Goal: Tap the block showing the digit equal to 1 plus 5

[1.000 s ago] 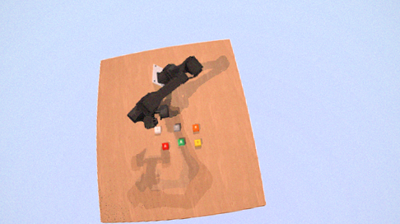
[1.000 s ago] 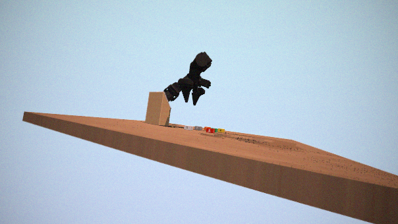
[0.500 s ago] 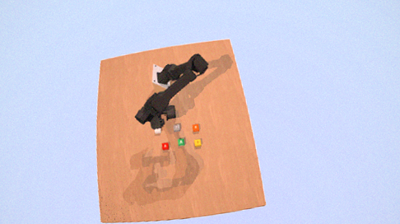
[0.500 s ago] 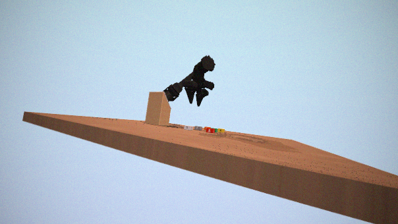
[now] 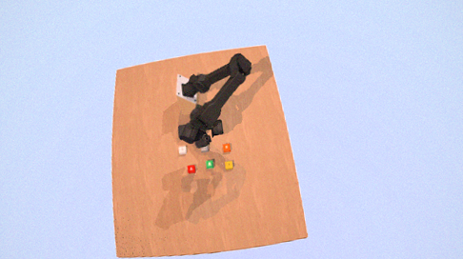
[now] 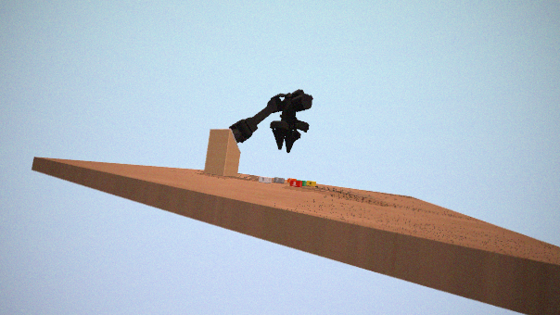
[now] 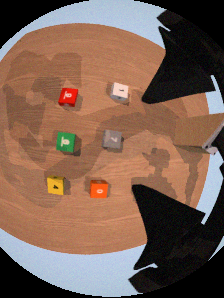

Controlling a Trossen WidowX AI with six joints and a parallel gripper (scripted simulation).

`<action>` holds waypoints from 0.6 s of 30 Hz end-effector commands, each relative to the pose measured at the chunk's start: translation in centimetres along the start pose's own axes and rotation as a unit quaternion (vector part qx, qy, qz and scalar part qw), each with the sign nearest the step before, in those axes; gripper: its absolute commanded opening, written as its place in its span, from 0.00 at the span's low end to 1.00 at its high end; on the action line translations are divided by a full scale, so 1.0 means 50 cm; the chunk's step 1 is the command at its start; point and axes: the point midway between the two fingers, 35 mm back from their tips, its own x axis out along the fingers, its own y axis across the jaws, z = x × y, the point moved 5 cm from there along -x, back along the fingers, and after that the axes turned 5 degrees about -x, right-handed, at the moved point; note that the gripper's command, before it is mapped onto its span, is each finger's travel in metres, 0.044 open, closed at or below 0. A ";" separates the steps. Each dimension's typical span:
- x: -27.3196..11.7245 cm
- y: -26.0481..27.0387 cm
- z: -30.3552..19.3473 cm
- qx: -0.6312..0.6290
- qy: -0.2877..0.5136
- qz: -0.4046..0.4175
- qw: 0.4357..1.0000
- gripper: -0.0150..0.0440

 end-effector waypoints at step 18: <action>-0.001 0.119 0.026 0.002 -0.001 -0.001 1.000 0.93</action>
